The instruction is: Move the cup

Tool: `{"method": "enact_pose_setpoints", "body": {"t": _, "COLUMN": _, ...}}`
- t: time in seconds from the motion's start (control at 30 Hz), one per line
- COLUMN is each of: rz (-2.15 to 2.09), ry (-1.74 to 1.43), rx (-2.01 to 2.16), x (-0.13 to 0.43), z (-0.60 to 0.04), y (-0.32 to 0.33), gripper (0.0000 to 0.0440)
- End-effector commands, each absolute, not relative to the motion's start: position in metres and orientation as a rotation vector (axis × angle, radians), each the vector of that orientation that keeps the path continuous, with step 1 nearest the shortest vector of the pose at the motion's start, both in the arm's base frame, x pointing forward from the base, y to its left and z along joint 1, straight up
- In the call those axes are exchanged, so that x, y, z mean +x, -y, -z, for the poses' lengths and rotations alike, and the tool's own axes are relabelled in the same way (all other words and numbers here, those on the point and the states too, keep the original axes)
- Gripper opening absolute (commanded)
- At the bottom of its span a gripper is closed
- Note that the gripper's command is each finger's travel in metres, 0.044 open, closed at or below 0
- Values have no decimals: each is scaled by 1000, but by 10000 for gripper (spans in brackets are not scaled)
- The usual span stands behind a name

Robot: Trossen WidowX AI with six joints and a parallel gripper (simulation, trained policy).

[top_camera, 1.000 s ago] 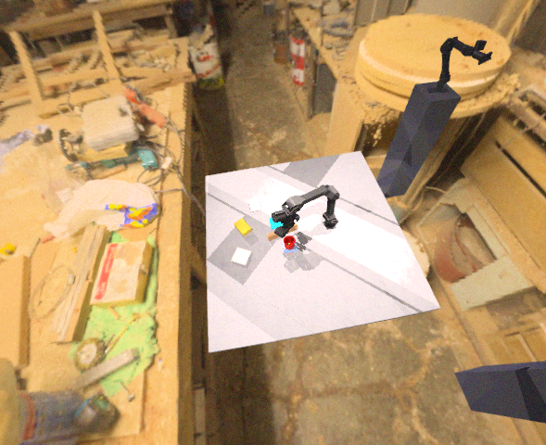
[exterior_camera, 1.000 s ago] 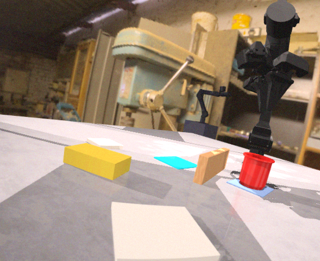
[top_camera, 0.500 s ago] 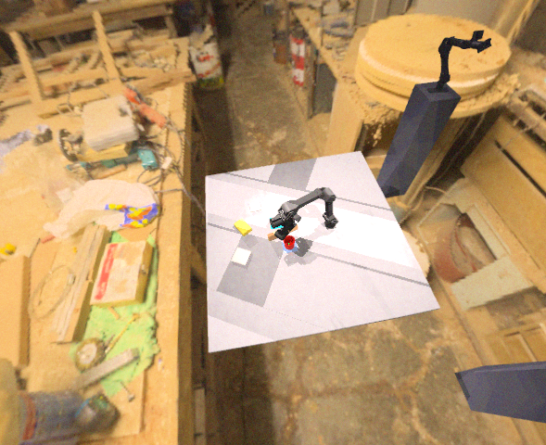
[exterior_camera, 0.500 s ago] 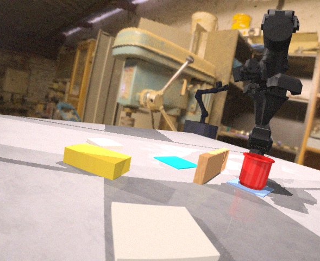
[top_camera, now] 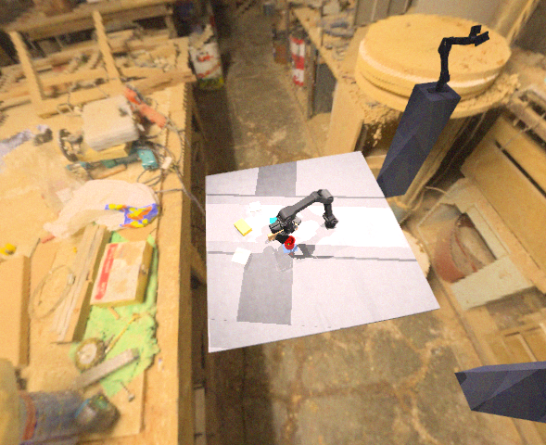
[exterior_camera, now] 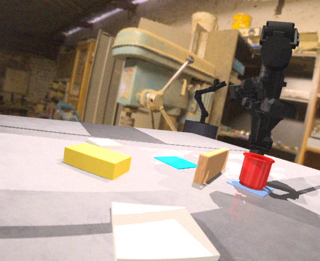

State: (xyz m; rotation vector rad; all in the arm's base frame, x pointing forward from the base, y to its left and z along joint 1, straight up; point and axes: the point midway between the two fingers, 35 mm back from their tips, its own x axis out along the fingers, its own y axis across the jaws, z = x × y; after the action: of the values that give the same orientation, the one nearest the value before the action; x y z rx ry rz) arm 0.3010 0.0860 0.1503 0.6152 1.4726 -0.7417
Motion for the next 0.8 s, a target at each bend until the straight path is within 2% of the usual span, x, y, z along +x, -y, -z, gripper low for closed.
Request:
{"method": "enact_pose_setpoints", "body": {"t": 0.0, "rz": 773, "ry": -1484, "rx": 599, "x": 299, "z": -136, "y": -85, "gripper": 172}}
{"method": "enact_pose_setpoints", "body": {"t": 0.63, "rz": 767, "ry": -1546, "rx": 510, "x": 289, "z": -69, "y": -84, "gripper": 176}}
{"method": "enact_pose_setpoints", "body": {"t": 0.67, "rz": 761, "ry": -1550, "rx": 504, "x": 289, "z": -66, "y": -84, "gripper": 170}}
{"method": "enact_pose_setpoints", "body": {"t": 0.77, "rz": 740, "ry": -1556, "rx": 484, "x": 287, "z": -59, "y": -84, "gripper": 99}}
